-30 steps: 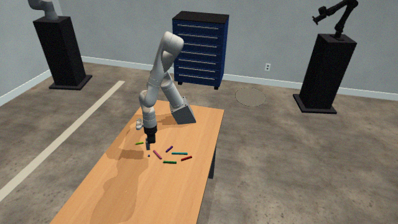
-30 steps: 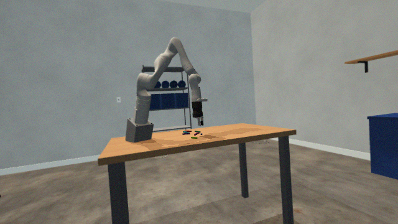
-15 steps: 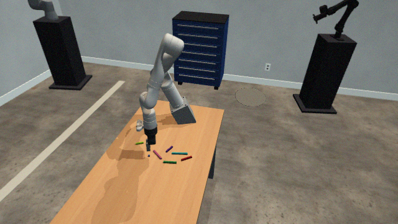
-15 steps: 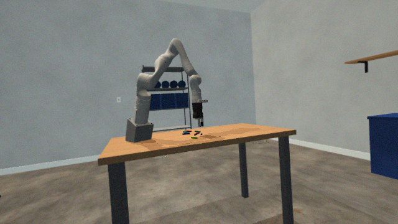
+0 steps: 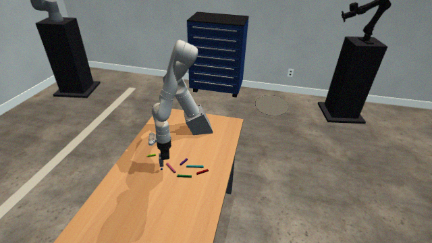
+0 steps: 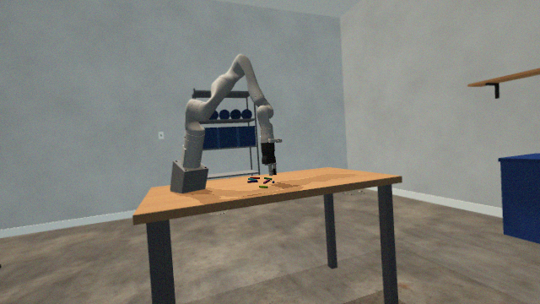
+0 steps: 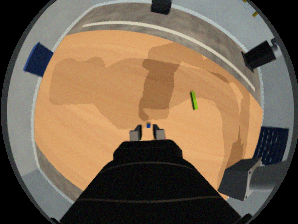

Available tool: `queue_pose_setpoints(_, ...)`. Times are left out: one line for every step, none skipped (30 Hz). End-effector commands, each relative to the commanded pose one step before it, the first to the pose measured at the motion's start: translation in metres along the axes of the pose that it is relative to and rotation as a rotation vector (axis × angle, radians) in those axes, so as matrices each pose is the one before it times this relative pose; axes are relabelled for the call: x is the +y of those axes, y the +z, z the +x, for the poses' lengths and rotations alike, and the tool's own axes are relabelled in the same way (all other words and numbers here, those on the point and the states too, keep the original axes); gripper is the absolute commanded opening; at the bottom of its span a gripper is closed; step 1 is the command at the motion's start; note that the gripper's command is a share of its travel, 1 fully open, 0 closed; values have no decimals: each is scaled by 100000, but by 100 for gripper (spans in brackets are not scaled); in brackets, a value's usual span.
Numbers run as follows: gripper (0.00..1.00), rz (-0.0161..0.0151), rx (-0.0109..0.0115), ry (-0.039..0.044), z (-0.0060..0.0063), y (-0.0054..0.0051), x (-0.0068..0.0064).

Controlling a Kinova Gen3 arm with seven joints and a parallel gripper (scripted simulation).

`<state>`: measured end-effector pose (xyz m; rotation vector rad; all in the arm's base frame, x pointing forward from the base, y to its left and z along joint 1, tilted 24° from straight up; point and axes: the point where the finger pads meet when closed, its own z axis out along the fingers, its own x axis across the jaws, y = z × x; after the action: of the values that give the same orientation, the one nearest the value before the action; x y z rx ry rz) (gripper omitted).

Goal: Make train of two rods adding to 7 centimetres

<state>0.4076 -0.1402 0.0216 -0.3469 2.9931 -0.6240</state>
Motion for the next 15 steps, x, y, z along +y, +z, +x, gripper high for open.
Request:
queue_pose_setpoints(54, 52, 500, 631, 253, 527, -264)
queue_pose_setpoints(54, 0, -1, -2, 2, 153, -4)
queue_pose_setpoints(54, 0, 0, 0, 2, 149, -3)
queue_pose_setpoints(54, 0, 1, 2, 3, 144, -3)
queue_pose_setpoints(54, 0, -1, -1, 2, 139, -3)
queue_pose_setpoints(54, 0, 0, -1, 2, 133, -3)
queue_pose_setpoints(54, 0, 0, 1, 3, 127, -3)
queue_pose_setpoints(54, 0, 1, 1, 3, 121, -2)
queue_pose_setpoints(54, 0, 0, 0, 0, 0, 0)
queue_pose_setpoints(54, 0, 0, 0, 0, 0, 0)
queue_pose_setpoints(54, 0, -1, -2, 1, 113, -3)
queue_pose_setpoints(54, 0, 0, 0, 2, 106, -2)
queue_pose_setpoints(54, 0, 0, 0, 2, 99, -2)
queue_pose_setpoints(54, 0, 1, 1, 2, 91, -2)
queue_pose_setpoints(54, 0, 0, 0, 1, 83, -2)
